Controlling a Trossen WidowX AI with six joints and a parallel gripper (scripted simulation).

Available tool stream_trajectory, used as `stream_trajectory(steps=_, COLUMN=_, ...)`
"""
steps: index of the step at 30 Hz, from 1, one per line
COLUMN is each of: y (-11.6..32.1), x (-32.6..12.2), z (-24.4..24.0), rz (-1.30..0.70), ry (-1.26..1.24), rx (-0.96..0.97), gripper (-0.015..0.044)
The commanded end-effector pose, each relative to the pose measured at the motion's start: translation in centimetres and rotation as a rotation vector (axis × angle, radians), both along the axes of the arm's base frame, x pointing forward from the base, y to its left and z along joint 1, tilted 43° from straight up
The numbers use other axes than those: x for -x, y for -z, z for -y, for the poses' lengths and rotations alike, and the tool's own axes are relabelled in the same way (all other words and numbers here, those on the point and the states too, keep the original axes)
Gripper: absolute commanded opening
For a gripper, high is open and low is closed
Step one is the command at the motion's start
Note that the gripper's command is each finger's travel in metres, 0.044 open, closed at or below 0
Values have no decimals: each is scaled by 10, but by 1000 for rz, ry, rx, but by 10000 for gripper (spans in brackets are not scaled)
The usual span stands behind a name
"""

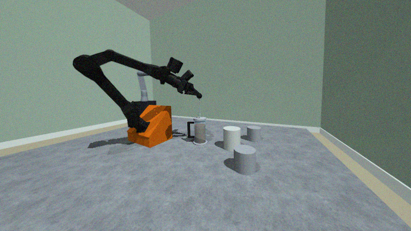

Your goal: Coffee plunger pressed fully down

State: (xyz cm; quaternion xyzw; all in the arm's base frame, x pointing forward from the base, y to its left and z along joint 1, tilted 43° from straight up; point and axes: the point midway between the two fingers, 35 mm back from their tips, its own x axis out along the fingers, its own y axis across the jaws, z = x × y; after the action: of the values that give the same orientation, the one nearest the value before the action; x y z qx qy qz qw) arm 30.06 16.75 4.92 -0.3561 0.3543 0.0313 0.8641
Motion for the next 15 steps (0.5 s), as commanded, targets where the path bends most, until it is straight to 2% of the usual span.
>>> stream_trajectory(steps=1, y=4, x=0, z=2, rz=-4, ry=0, rx=6, gripper=112)
stream_trajectory(steps=15, y=23, x=-1, z=15, rz=-5, ry=1, rx=6, gripper=112)
